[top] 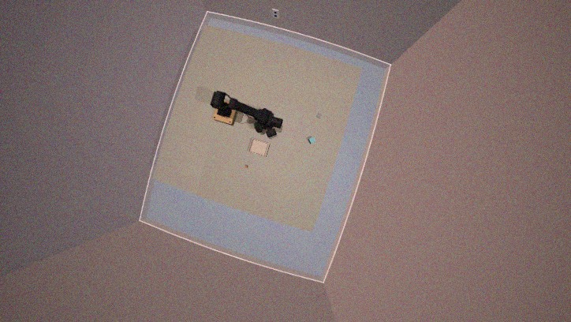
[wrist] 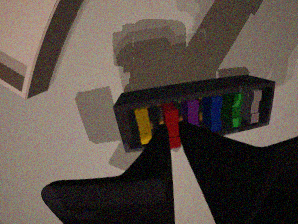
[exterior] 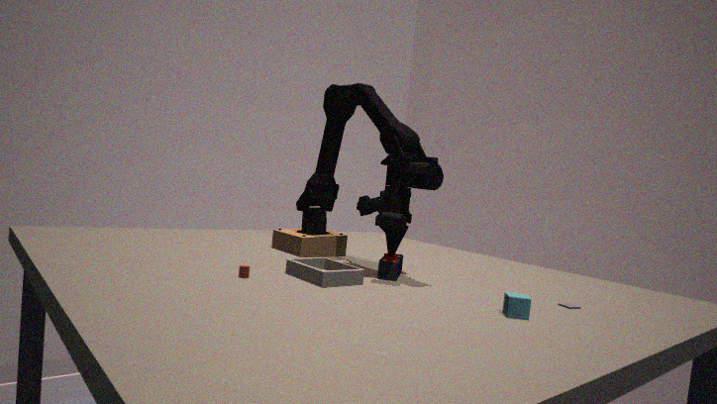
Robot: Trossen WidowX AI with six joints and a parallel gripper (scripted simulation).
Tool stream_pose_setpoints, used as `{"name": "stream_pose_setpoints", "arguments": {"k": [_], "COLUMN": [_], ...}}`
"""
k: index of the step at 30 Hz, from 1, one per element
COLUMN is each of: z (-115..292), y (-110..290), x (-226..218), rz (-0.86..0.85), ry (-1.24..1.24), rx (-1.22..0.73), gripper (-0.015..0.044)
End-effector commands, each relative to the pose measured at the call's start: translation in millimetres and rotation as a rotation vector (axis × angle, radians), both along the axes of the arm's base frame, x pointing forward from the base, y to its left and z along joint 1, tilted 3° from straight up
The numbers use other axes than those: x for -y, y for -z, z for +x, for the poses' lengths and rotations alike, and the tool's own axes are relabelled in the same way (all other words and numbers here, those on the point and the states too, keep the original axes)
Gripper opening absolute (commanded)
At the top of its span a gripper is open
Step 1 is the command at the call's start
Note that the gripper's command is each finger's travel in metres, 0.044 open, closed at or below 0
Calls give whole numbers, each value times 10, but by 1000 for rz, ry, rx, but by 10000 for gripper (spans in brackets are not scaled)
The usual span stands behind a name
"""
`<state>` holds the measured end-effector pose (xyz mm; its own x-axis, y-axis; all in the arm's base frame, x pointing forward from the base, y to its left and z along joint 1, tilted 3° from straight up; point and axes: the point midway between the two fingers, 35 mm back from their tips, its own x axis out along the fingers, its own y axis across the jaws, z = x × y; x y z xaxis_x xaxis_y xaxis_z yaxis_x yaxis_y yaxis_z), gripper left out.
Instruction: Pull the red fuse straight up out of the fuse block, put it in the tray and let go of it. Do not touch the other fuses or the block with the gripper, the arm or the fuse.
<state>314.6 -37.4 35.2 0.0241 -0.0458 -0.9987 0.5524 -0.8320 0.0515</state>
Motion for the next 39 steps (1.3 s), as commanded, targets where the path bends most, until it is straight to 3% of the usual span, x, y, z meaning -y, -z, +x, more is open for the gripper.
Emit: {"name": "stream_pose_setpoints", "arguments": {"k": [1,39], "z": [6,-2], "y": [-33,-220], "x": [1,-6], "rz": [-2,-4], "ry": [1,0], "rx": [2,2], "gripper": [0,0]}}
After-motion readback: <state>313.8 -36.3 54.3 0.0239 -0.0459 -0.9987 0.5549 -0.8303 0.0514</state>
